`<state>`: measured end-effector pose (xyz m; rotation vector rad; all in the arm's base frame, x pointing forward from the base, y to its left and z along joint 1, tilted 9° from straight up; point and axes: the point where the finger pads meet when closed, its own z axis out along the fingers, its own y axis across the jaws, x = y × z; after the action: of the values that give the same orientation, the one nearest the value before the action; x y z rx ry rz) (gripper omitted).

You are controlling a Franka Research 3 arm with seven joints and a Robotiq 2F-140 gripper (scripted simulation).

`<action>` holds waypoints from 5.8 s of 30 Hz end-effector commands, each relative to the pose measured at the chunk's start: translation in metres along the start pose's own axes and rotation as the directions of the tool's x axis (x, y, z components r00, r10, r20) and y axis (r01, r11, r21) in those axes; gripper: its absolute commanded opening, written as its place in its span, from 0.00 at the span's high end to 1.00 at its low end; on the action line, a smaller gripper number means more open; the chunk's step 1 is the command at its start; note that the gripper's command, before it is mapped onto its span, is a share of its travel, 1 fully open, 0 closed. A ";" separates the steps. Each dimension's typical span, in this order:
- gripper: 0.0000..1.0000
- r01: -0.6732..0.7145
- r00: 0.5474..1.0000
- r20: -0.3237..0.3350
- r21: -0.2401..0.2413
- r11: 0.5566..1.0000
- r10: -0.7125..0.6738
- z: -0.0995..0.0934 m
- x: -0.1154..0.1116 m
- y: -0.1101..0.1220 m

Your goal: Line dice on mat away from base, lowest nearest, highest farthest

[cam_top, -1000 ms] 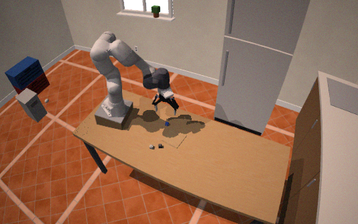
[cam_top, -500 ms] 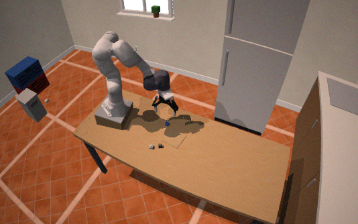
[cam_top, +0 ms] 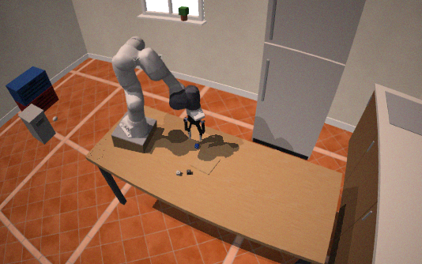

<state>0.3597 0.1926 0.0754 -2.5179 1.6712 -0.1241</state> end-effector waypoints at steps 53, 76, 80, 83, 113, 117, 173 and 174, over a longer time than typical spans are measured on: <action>0.75 0.010 1.000 0.005 0.009 1.000 -0.010 0.022 -0.002 -0.004; 0.75 0.010 1.000 0.005 0.009 1.000 -0.010 0.048 -0.002 -0.005; 0.75 0.010 1.000 0.005 0.009 1.000 -0.010 0.050 -0.002 -0.005; 0.75 0.010 1.000 0.005 0.009 1.000 -0.010 0.051 -0.002 -0.005; 0.75 0.010 1.000 0.005 0.009 1.000 -0.010 0.052 -0.002 -0.005; 0.75 0.010 1.000 0.005 0.009 1.000 -0.010 0.052 -0.002 -0.005; 0.75 0.010 1.000 0.005 0.009 1.000 -0.010 0.052 -0.003 -0.007; 0.75 0.010 1.000 0.005 0.009 1.000 -0.010 0.052 -0.003 -0.007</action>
<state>0.3709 0.1994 0.0251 -2.5127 1.6626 -0.1248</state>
